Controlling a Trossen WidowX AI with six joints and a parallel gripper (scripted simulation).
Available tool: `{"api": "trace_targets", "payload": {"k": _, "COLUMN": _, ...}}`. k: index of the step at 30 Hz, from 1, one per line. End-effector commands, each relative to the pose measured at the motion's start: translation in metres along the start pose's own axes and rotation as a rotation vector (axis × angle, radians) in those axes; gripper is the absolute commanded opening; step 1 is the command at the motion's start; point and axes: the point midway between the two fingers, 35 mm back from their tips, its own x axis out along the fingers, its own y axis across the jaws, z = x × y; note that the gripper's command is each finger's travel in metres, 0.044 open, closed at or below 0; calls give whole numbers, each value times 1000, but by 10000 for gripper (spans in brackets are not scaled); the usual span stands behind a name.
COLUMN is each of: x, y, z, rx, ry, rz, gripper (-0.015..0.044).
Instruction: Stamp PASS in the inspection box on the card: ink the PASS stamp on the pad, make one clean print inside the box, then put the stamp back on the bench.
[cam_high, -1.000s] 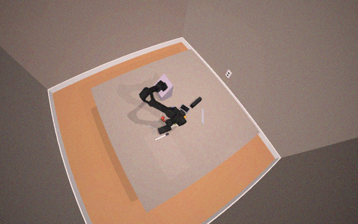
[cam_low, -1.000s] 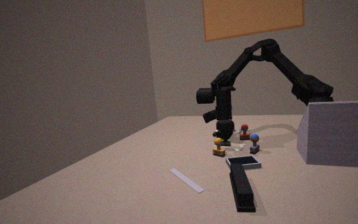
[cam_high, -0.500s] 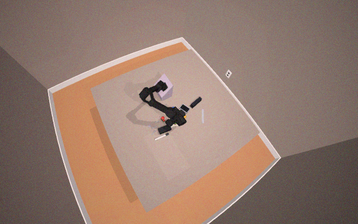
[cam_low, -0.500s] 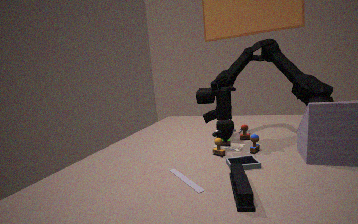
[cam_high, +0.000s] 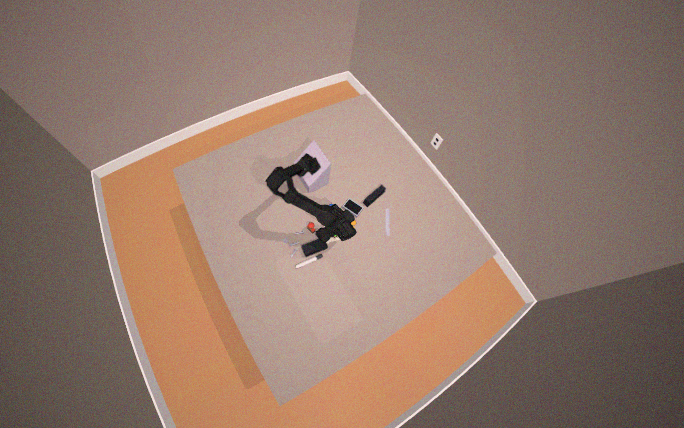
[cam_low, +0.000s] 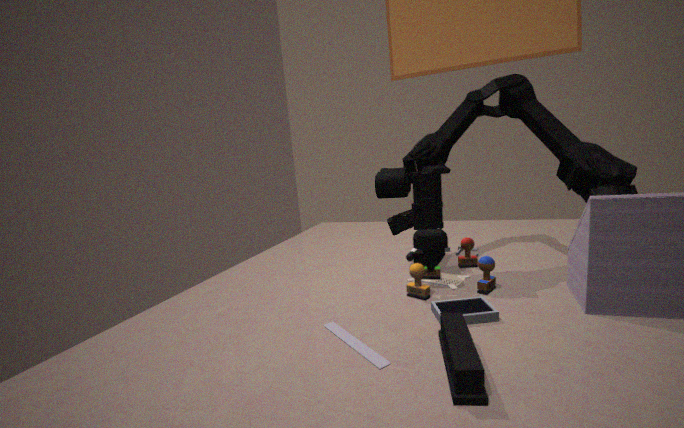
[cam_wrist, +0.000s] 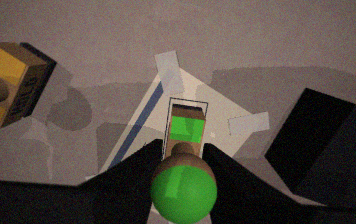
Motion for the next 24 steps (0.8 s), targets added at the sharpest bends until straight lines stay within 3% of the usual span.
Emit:
{"api": "trace_targets", "payload": {"k": 1, "x": 0, "y": -1, "z": 0, "rx": 0, "ry": 0, "rz": -4, "gripper": 0}}
{"api": "trace_targets", "payload": {"k": 24, "x": -14, "y": -1, "z": 1, "rx": 0, "ry": -1, "rz": -2, "gripper": 0}}
